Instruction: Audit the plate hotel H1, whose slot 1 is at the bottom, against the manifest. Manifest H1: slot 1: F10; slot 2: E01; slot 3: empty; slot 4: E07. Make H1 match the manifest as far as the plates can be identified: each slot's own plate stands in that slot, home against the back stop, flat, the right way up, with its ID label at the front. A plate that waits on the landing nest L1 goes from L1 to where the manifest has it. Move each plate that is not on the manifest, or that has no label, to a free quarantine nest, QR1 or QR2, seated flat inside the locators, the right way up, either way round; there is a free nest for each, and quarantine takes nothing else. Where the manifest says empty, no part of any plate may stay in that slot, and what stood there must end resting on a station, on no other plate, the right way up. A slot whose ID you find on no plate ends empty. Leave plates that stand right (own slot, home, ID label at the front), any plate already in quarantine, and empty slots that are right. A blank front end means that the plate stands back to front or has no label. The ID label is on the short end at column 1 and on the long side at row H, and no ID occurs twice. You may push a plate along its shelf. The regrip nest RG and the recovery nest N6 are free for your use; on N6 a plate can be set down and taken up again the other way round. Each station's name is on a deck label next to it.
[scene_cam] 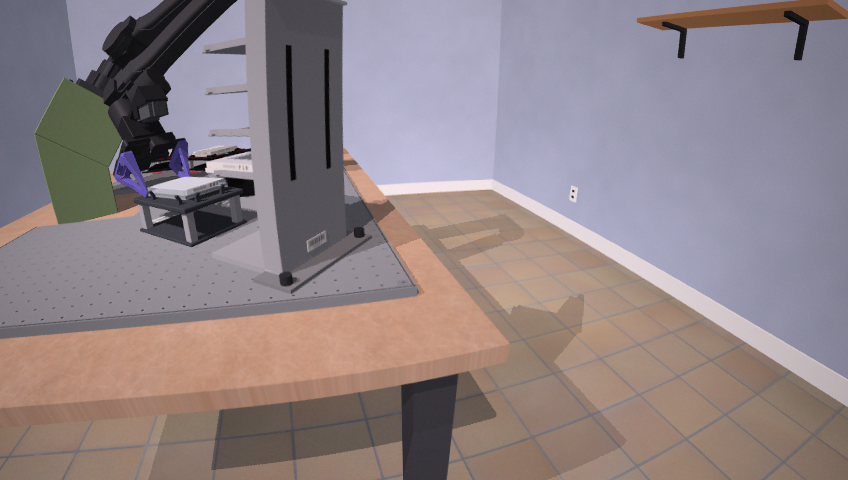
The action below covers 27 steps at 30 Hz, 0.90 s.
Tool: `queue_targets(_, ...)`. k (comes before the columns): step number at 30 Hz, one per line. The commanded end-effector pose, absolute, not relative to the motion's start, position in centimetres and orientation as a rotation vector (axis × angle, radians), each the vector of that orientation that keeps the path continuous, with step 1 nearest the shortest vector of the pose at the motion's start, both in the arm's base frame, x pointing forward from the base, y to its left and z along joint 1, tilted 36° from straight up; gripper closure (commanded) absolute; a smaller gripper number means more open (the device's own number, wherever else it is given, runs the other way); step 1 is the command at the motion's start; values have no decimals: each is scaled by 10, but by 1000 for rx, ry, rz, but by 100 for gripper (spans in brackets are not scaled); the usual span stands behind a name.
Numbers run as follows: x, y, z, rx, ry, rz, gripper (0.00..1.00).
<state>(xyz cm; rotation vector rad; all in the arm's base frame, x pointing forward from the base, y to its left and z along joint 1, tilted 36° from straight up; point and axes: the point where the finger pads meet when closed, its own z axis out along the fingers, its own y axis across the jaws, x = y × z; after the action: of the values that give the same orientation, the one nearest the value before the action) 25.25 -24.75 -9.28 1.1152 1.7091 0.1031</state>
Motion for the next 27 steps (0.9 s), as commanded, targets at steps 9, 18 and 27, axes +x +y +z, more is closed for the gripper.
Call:
queue_targets(9, 251, -244, -97, 1130, 1716, 111, 7)
queue_targets(18, 251, -244, -97, 1130, 1716, 111, 0)
queue_targets(27, 249, -250, -98, 1121, 1713, 99, 0)
